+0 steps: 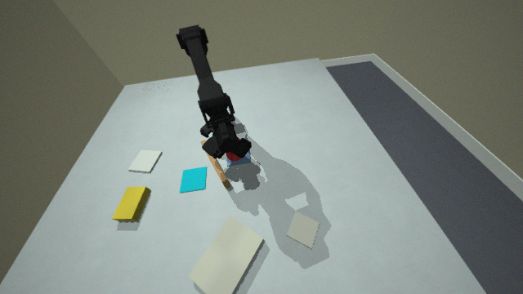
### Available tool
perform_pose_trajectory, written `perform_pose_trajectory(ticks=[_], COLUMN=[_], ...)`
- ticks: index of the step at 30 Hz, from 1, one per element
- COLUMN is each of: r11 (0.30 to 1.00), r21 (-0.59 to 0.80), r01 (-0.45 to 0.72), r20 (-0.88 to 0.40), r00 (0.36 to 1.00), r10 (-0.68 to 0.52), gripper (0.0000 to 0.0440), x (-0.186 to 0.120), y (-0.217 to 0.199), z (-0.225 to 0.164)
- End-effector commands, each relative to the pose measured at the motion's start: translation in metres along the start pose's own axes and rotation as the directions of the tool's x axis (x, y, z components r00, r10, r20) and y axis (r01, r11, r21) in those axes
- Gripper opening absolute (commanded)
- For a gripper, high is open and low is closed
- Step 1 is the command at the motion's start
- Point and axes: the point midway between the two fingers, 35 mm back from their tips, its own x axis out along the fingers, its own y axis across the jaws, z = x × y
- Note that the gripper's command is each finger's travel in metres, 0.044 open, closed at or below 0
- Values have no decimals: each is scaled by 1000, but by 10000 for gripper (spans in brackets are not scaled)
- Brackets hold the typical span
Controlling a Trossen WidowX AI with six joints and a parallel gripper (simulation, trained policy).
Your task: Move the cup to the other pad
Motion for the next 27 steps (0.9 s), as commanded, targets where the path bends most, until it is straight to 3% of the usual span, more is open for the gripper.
perform_pose_trajectory(ticks=[1, 27], r11=[999, 950], r21=[33, 237], r01=[-37, -202], r20=[23, 155], r00=[999, 974], r10=[36, 168], gripper=[0, 0], x=[-16, -86], y=[1, -19], z=[5, 58])
